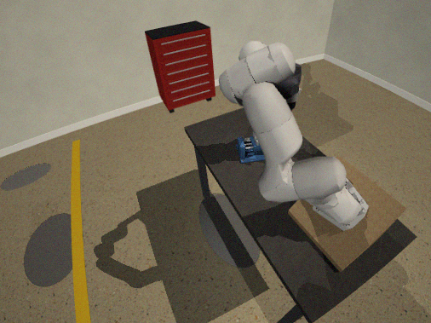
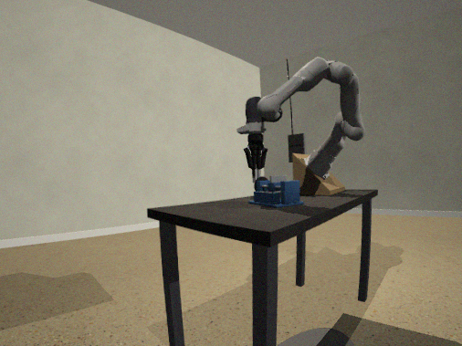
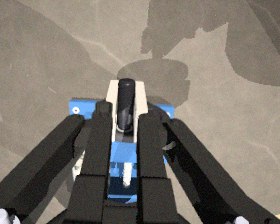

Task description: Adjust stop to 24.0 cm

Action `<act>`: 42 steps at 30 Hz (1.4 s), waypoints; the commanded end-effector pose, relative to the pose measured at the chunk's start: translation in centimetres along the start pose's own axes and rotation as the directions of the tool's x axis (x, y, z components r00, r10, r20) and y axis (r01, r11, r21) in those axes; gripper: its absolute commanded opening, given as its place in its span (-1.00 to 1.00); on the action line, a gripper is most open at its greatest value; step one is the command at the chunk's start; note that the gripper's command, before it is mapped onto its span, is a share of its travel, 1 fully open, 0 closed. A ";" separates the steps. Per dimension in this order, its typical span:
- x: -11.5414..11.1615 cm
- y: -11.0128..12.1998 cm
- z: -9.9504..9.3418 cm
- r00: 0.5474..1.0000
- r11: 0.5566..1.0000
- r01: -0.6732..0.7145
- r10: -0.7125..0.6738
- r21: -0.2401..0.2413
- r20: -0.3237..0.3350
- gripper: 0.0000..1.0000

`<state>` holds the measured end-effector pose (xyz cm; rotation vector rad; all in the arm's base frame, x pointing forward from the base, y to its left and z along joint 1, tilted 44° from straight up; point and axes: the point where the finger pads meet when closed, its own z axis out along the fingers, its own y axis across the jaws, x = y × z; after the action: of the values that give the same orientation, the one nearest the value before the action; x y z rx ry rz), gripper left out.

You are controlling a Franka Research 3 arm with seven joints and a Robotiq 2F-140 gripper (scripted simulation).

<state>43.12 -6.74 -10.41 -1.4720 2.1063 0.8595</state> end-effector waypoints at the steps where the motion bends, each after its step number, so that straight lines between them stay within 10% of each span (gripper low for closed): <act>1: 0.1 -0.2 0.2 1.000 1.000 -0.004 0.004 -0.001 -0.004 -0.92; 42: 0.1 -1.0 0.5 1.000 1.000 -0.004 0.004 -0.001 -0.004 -0.92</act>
<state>43.96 -6.71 -10.90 -1.4723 2.1077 0.8597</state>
